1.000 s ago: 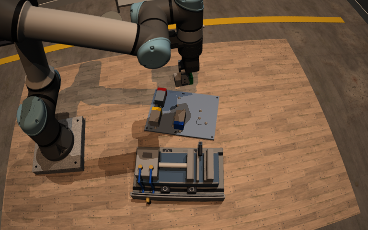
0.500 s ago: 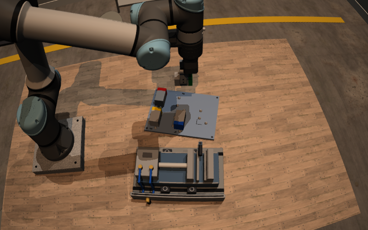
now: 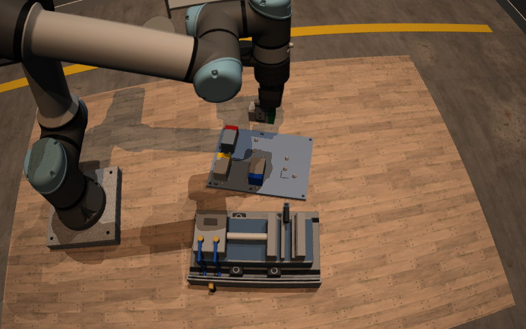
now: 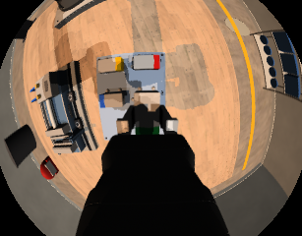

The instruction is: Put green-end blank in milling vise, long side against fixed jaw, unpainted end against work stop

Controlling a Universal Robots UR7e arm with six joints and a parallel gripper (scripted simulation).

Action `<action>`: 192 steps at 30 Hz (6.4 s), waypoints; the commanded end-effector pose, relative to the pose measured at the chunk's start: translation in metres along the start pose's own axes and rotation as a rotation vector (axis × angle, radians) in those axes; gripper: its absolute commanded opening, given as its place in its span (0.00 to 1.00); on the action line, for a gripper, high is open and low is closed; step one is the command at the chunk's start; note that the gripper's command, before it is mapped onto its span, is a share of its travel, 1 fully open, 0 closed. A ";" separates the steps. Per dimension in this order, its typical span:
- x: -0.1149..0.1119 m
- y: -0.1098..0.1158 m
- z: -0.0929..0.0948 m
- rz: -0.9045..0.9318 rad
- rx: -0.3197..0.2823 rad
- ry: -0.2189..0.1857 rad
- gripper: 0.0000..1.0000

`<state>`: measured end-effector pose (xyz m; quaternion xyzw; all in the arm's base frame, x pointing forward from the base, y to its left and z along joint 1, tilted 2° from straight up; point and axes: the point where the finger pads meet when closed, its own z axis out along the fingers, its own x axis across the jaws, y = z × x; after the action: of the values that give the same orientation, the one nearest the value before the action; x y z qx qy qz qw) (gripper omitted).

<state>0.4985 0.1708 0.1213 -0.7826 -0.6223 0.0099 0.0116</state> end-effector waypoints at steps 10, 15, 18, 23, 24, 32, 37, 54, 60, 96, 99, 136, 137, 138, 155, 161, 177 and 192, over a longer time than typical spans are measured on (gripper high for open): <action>0.000 0.000 -0.001 0.120 -0.003 -0.001 0.00; 0.000 0.000 -0.001 0.304 -0.003 -0.002 0.00; 0.000 0.000 -0.001 0.304 -0.003 -0.002 0.00; 0.000 0.000 -0.001 0.304 -0.003 -0.002 0.00; 0.000 0.000 -0.001 0.304 -0.003 -0.002 0.00; 0.000 0.000 -0.001 0.414 -0.003 -0.002 0.00; 0.000 0.000 -0.001 0.414 -0.003 -0.002 0.00; 0.000 0.000 -0.001 0.640 -0.003 -0.002 0.00; 0.000 0.000 -0.001 0.640 -0.003 -0.002 0.00; 0.000 0.000 -0.001 1.166 -0.003 0.000 0.00; 0.000 0.000 -0.001 1.304 -0.004 0.000 0.00; -0.047 0.018 0.001 1.413 -0.004 0.000 0.00; -0.047 0.018 0.001 1.413 -0.004 0.000 0.00; -0.047 0.018 0.001 1.413 -0.004 0.000 0.00; -0.092 0.034 0.002 1.413 -0.004 0.000 0.00; -0.092 0.034 0.002 1.413 -0.004 0.000 0.00; -0.137 0.051 0.003 1.413 -0.004 -0.001 0.00; -0.183 0.067 0.004 1.413 -0.005 -0.001 0.00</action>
<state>0.5217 -0.0174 0.1151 -0.9993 0.0351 0.0148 0.0005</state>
